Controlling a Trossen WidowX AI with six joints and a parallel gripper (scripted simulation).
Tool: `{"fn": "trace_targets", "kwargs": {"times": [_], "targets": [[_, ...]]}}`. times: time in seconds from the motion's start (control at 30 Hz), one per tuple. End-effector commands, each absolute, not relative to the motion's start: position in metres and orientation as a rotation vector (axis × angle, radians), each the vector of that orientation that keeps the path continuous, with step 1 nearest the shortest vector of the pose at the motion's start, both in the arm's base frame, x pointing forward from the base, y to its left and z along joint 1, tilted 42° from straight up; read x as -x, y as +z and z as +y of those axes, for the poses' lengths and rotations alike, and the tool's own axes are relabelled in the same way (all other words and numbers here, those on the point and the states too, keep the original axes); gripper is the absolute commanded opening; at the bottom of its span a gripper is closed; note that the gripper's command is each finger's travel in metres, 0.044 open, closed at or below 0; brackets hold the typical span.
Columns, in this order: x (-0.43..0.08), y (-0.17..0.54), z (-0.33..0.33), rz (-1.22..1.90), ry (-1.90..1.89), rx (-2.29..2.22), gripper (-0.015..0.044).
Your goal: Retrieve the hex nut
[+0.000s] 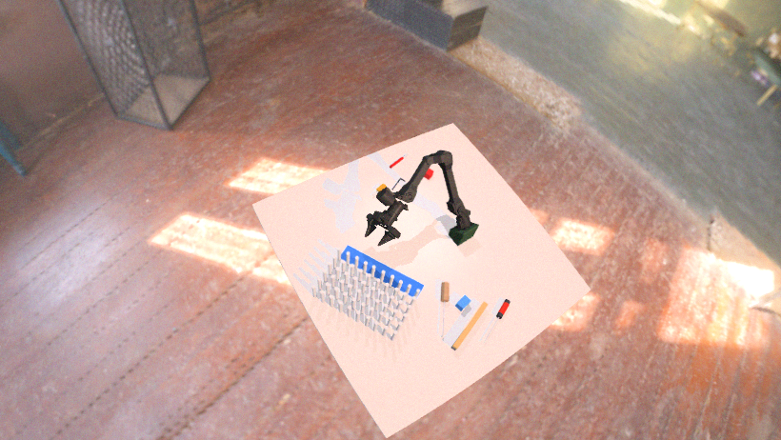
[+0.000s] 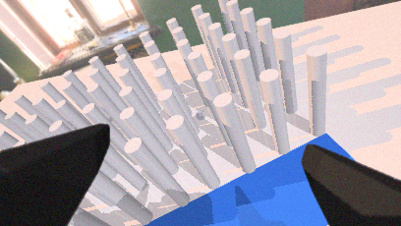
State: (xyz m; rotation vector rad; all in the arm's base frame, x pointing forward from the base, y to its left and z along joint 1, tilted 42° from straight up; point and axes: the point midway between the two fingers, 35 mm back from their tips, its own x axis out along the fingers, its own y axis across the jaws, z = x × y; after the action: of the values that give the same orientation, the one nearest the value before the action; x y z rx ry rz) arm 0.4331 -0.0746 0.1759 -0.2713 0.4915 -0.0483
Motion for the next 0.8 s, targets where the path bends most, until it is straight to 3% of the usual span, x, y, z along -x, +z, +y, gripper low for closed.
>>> {"fn": "trace_targets", "kwargs": {"times": [0.0,0.4,0.77], "targets": [[-0.433,0.176,-0.075,0.492,-0.051,0.269,0.0440],[-0.434,0.174,-0.073,0.496,-0.051,0.254,0.0440],[-0.425,0.081,0.039,0.768,-0.255,-0.537,0.0440]]}}
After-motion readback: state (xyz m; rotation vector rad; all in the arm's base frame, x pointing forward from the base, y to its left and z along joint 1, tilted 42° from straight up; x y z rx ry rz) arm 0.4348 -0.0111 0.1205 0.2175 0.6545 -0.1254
